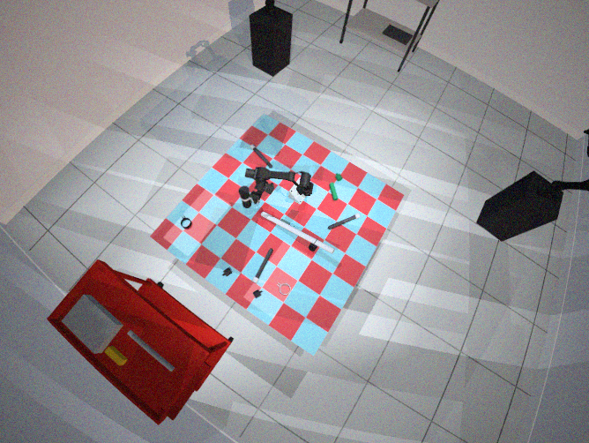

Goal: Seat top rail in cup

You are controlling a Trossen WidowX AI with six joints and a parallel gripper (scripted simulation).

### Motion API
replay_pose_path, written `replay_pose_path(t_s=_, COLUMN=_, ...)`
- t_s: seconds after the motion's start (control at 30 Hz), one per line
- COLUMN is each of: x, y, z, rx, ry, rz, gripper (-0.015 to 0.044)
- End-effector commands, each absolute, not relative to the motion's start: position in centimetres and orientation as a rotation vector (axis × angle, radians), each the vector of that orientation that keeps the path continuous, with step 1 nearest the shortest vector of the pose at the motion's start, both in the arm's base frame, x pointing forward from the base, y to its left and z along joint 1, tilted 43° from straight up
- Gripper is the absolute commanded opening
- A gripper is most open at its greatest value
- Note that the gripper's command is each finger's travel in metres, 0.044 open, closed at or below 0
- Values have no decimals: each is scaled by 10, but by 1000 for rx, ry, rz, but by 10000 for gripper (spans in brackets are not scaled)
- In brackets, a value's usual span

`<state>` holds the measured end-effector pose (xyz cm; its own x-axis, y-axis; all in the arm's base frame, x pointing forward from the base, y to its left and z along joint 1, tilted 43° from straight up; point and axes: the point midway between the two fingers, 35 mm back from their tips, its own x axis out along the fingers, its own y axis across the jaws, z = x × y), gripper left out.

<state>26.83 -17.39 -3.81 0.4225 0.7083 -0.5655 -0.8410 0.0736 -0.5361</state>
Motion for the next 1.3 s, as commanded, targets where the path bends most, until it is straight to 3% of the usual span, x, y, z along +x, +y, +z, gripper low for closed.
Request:
replay_pose_path(t_s=0.0, x=270, y=-167, z=-42, rx=-926, ry=170, rz=1171, gripper=440)
replay_pose_path(t_s=0.6, x=280, y=-146, z=-56, rx=-924, ry=164, rz=1171, gripper=440)
replay_pose_path(t_s=1.03, x=280, y=-146, z=-56, rx=-924, ry=164, rz=1171, gripper=99)
replay_pose_path(t_s=1.13, x=280, y=-146, z=-56, rx=-924, ry=164, rz=1171, gripper=79)
replay_pose_path(t_s=1.23, x=282, y=-146, z=-56, rx=-918, ry=176, rz=1166, gripper=0)
replay_pose_path(t_s=1.27, x=282, y=-146, z=-55, rx=-915, ry=183, rz=1163, gripper=0)
